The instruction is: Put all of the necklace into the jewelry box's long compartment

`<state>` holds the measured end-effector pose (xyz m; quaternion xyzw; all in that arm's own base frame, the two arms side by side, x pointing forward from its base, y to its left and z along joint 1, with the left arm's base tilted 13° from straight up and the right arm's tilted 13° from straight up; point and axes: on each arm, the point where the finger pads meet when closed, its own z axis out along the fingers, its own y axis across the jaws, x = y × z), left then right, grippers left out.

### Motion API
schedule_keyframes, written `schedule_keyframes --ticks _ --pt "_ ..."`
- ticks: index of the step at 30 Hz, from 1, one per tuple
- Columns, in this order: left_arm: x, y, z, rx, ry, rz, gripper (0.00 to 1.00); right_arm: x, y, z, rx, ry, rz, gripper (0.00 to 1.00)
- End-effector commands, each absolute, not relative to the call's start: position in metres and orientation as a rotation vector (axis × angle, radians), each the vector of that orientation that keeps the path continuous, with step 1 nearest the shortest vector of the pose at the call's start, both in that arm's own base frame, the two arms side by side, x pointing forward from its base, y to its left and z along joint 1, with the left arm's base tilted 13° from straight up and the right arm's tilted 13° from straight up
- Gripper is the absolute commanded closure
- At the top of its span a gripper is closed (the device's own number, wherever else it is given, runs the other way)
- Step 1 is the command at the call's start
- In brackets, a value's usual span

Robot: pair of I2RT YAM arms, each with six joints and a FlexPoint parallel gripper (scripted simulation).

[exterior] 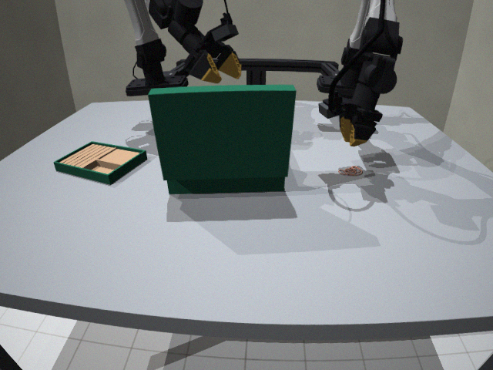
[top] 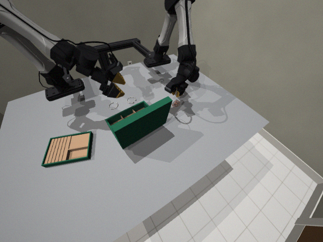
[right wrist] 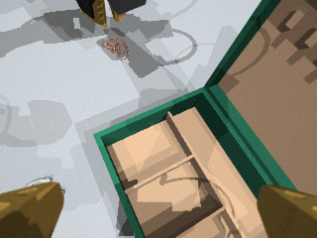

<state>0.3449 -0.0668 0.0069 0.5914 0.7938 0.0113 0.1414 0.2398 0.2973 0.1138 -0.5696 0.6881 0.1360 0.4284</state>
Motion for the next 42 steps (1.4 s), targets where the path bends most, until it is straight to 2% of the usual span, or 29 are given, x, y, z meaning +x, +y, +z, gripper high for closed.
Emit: schedule_keyframes --ticks 1,8,13,27,42 --pt "0.368 -0.066 -0.003 1.592 2.383 0.19 0.74 0.234 0.315 0.147 -1.194 1.684 0.29 0.0" --pt "0.37 -0.082 -0.041 1.591 2.483 0.256 0.74 0.158 0.349 0.171 -1.157 1.577 0.47 0.0" --pt "0.37 -0.086 -0.054 1.619 2.487 0.242 0.74 0.129 0.347 0.131 -1.281 1.625 0.454 0.0" --pt "0.378 -0.082 -0.07 1.609 2.494 0.243 0.74 0.143 0.331 0.074 -1.318 1.693 0.32 0.0" --pt "0.39 -0.084 -0.062 1.534 2.496 0.256 0.74 0.15 0.332 0.055 -1.357 1.609 0.295 0.0"
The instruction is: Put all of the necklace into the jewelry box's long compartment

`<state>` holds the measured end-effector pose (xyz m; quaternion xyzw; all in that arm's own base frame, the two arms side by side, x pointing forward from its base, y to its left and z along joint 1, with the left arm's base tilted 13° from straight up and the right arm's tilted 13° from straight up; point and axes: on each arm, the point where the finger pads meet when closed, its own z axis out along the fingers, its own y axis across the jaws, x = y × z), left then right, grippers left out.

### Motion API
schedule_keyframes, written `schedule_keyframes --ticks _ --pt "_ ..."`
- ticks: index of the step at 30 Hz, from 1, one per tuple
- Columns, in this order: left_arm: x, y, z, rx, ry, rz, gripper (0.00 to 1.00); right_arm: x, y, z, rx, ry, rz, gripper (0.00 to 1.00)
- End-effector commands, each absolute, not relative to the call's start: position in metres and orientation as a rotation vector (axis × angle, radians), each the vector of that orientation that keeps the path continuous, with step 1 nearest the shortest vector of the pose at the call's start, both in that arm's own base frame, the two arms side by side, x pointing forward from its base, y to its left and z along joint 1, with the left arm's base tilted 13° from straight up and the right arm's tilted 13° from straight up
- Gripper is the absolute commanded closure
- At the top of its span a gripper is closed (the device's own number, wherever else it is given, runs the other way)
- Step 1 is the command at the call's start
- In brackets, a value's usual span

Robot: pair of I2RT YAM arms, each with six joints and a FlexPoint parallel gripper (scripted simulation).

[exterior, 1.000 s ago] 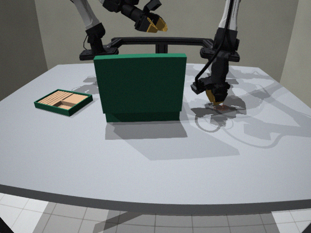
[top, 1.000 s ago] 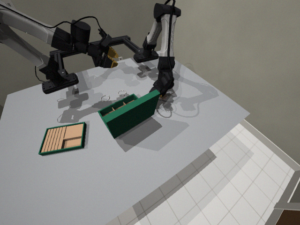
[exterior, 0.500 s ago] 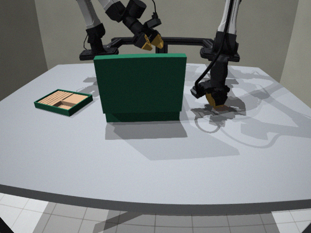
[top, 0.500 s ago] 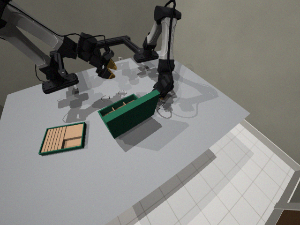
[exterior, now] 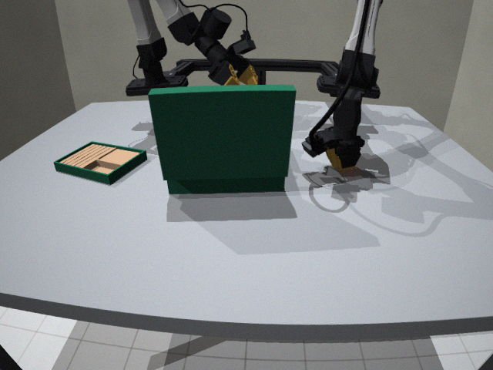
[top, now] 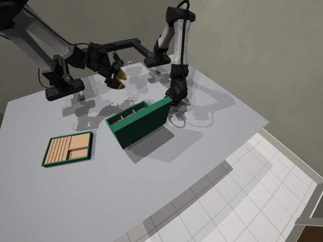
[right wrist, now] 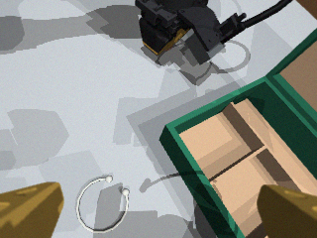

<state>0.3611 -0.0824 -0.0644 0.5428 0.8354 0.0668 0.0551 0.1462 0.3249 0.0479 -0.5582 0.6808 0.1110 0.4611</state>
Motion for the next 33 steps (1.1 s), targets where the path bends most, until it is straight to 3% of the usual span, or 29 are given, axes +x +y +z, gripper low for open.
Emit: schedule_keyframes --ticks 1,18,33 --pt "0.394 -0.085 -0.055 1.493 2.495 0.266 0.74 0.15 0.332 0.055 -1.358 1.6 0.292 0.0" --pt "0.375 -0.088 -0.04 0.78 2.9 0.193 0.74 0.155 0.334 0.049 -1.397 1.466 0.272 0.0" --pt "0.374 -0.086 -0.054 0.737 2.934 0.187 0.74 0.155 0.334 0.044 -1.431 1.387 0.261 0.0"
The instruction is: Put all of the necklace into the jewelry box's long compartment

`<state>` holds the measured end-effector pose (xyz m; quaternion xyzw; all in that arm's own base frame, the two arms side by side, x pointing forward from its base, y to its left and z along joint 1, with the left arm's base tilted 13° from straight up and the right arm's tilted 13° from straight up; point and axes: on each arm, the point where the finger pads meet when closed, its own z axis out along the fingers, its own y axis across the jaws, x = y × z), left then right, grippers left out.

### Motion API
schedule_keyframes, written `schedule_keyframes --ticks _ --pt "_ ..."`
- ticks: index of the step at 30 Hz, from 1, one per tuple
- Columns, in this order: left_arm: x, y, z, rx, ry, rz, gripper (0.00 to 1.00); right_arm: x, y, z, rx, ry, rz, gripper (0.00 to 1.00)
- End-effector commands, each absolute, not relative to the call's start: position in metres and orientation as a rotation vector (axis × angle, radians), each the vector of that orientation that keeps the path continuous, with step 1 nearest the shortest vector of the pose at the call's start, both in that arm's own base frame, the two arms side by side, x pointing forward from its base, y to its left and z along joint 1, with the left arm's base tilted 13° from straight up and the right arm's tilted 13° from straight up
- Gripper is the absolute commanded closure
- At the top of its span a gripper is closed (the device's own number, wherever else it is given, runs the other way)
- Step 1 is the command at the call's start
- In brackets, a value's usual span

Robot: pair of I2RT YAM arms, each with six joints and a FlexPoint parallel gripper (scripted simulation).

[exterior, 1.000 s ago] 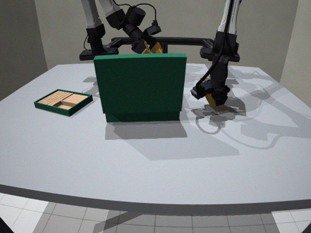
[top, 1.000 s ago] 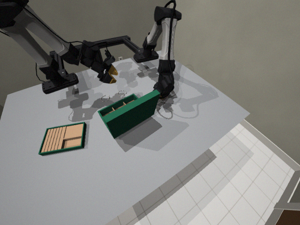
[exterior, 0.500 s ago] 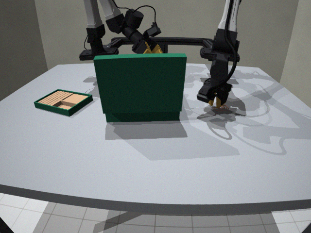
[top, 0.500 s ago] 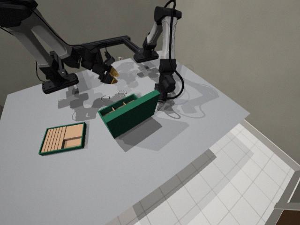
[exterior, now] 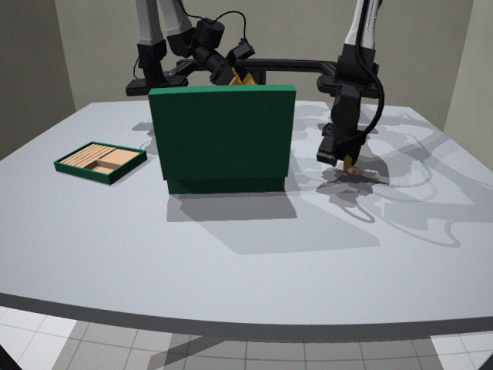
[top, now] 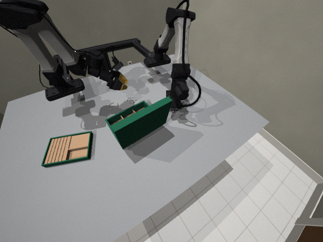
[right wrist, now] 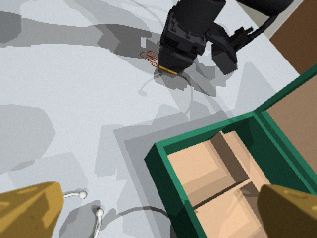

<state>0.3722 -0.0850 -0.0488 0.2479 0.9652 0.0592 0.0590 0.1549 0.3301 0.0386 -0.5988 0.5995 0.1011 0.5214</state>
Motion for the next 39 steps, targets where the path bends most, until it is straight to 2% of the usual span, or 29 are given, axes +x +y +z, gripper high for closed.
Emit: schedule_keyframes --ticks 1,27,29,33,39 --pt "0.376 -0.086 -0.055 0.734 2.928 0.186 0.74 0.155 0.334 0.043 -1.433 1.383 0.26 0.0" --pt "0.381 -0.084 -0.075 0.725 2.921 0.18 0.74 0.155 0.328 0.034 -1.475 1.304 0.238 0.0" --pt "0.381 -0.084 -0.076 0.725 2.922 0.174 0.89 0.154 0.327 0.032 -1.48 1.297 0.235 0.0" --pt "0.381 -0.085 -0.069 0.721 2.908 0.166 1.0 0.154 0.325 0.031 -1.486 1.283 0.231 0.0" --pt "0.379 -0.087 -0.069 0.72 2.907 0.164 1.0 0.154 0.323 0.029 -1.495 1.262 0.225 0.0"
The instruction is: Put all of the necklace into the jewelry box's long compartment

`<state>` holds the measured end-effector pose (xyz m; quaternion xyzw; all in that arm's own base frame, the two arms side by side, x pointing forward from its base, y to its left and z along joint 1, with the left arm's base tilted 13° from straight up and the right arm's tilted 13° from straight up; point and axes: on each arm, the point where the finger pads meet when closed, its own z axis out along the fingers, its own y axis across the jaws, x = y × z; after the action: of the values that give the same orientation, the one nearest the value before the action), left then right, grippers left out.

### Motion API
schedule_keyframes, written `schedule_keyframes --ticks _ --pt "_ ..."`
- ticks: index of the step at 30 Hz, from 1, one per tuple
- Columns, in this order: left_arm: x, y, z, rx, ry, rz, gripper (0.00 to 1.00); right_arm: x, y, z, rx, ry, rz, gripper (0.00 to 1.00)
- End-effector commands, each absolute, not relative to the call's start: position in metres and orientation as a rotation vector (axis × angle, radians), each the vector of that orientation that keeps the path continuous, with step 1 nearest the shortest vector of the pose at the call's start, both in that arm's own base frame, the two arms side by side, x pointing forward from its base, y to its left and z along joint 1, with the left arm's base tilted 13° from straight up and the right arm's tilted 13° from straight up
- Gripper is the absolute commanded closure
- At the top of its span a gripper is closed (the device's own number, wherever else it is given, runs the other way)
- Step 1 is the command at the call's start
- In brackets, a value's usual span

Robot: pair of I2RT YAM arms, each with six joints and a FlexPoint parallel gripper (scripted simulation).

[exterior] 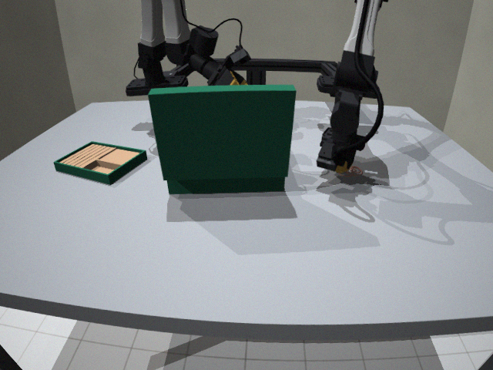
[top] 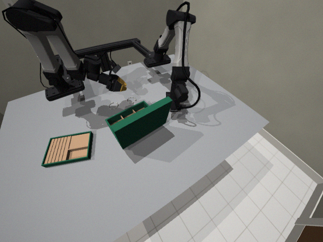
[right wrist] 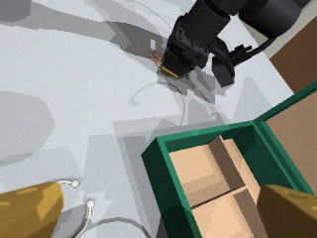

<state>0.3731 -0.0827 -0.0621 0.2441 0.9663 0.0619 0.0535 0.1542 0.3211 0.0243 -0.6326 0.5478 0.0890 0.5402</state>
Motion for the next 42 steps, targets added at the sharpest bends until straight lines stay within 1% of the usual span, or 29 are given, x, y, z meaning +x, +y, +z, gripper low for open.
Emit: schedule_keyframes --ticks 1,5,19,21,36,38,42 --pt "0.377 -0.087 -0.068 0.722 2.913 0.165 1.0 0.154 0.323 0.029 -1.496 1.259 0.224 0.0" --pt "0.375 -0.086 -0.065 0.723 2.919 0.165 1.0 0.155 0.325 0.03 -1.492 1.255 0.225 0.0" --pt "0.366 -0.091 0.008 0.72 2.891 0.173 1.0 0.154 0.326 0.033 -1.486 1.259 0.227 0.0" --pt "0.366 -0.091 0.008 0.72 2.891 0.173 1.0 0.154 0.326 0.033 -1.486 1.259 0.227 0.0" --pt "0.338 -0.094 0.114 0.719 2.891 0.182 1.0 0.154 0.326 0.032 -1.486 1.259 0.227 0.0" --pt "0.338 -0.094 0.114 0.719 2.891 0.182 1.0 0.154 0.326 0.032 -1.486 1.259 0.227 0.0" --pt "0.33 -0.094 0.142 0.719 2.891 0.181 1.0 0.154 0.326 0.032 -1.486 1.259 0.227 0.0"
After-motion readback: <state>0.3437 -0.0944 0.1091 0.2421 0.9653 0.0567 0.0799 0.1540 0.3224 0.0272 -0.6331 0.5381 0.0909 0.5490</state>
